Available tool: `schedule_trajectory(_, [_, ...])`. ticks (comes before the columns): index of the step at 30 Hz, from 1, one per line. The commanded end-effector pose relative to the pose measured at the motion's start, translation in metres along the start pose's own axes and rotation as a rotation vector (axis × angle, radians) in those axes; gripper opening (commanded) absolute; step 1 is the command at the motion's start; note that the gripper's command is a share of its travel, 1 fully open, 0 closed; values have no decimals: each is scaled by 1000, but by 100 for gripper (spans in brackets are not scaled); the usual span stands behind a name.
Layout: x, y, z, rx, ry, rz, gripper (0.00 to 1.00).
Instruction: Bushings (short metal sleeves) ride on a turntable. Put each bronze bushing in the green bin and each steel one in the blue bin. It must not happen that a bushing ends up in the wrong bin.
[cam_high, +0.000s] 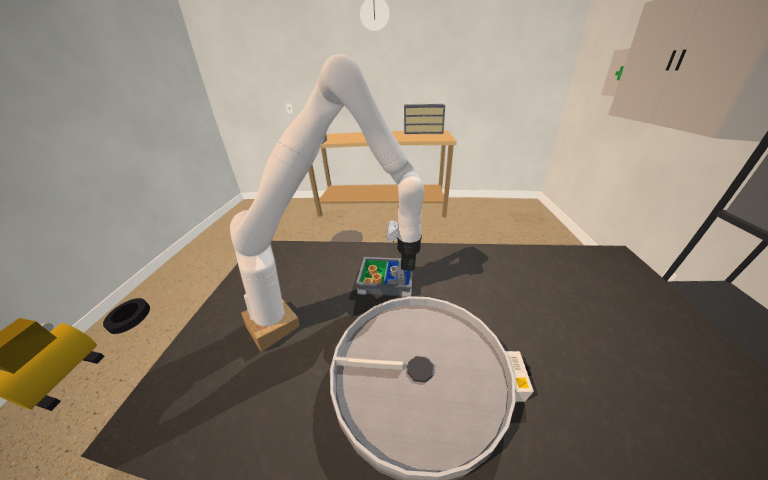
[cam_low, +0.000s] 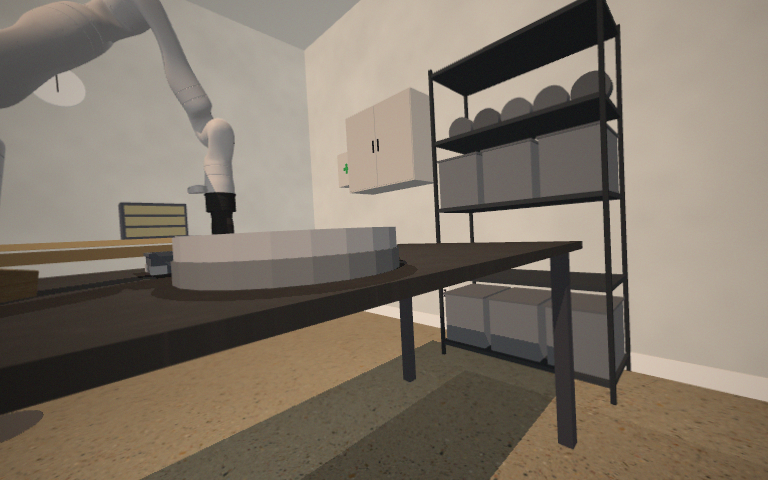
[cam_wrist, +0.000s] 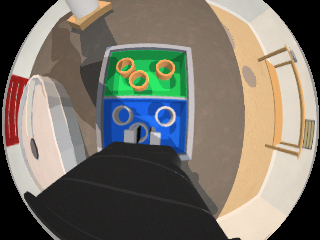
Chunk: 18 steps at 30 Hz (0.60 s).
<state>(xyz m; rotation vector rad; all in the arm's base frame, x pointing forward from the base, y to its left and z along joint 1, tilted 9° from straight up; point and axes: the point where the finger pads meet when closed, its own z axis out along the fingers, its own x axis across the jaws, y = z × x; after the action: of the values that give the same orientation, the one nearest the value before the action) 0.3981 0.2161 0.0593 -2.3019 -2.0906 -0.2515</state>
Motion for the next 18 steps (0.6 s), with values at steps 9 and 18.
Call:
schedule_trajectory(9, [1,1,-4,-2,2,0,42])
schedule_trajectory(18, [1,1,-7,-2,2,0,42])
